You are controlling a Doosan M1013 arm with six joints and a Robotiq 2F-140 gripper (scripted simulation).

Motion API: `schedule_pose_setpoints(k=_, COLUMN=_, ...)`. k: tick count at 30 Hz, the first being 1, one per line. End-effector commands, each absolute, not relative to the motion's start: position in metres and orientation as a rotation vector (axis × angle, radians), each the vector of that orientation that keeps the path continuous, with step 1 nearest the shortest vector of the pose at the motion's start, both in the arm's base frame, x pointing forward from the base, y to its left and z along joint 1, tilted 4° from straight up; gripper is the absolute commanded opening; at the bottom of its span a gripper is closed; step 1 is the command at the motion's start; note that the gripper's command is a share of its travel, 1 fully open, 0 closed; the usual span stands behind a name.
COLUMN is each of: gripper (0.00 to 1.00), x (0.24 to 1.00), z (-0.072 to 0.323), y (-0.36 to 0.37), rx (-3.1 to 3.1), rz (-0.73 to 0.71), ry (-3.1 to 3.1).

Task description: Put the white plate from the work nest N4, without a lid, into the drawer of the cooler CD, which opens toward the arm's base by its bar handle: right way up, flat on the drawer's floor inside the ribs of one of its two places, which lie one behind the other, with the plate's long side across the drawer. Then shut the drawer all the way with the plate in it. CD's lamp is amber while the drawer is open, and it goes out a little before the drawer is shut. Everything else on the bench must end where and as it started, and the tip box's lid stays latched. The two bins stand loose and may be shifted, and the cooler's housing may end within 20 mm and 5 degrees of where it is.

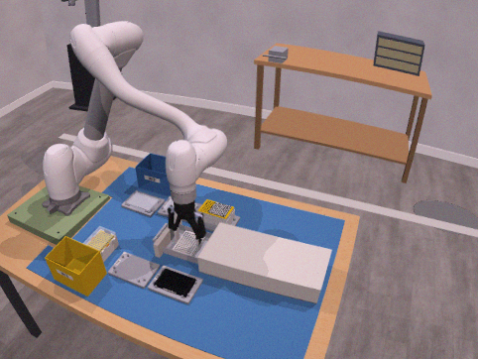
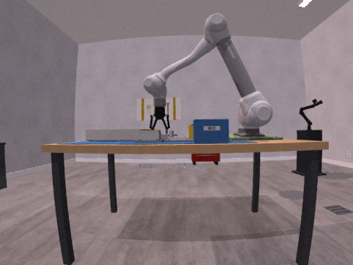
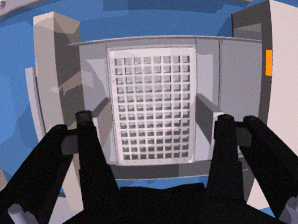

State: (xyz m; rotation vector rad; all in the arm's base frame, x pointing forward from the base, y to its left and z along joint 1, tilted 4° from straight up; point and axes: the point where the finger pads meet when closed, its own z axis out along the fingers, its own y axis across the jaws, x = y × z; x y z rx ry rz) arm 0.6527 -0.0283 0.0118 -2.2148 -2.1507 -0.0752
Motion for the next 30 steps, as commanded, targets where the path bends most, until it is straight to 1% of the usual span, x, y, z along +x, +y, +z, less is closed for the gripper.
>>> schedule_pose_setpoints(k=1, gripper=0.0, x=0.6527, z=0.0114, y=-0.0282, rx=-2.214, rz=-0.075, ry=-2.15)
schedule_pose_setpoints(k=30, gripper=0.0, x=0.655, z=0.0114, y=-0.0283, rx=-2.214, rz=-0.075, ry=-2.15)
